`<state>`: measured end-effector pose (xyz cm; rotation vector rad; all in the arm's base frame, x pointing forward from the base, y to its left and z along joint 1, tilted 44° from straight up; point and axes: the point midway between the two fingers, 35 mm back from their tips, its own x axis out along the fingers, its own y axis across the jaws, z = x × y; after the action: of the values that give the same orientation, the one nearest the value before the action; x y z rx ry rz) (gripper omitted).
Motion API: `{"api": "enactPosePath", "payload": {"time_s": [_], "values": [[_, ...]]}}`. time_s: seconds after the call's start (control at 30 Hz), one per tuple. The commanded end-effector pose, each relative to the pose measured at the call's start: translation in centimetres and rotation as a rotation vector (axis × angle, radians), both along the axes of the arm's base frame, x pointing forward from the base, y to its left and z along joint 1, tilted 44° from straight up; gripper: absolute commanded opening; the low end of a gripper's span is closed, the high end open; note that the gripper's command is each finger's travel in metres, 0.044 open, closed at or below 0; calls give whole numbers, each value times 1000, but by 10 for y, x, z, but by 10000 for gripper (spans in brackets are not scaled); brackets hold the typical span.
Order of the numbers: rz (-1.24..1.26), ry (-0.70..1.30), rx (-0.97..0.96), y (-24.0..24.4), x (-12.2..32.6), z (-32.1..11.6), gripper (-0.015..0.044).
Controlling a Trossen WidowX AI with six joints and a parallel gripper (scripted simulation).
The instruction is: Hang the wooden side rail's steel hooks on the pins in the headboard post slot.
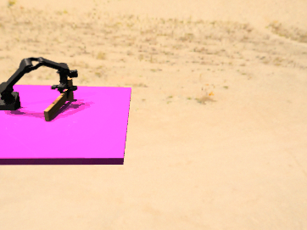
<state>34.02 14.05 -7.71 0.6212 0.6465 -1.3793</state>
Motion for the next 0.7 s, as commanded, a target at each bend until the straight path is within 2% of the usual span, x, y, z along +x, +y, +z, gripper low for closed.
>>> {"api": "enactPosePath", "payload": {"time_s": [0.0, 0.67], "values": [[7, -7, 8, 6, 0, 1, 0], [7, -7, 8, 7, 0, -1, 0]]}}
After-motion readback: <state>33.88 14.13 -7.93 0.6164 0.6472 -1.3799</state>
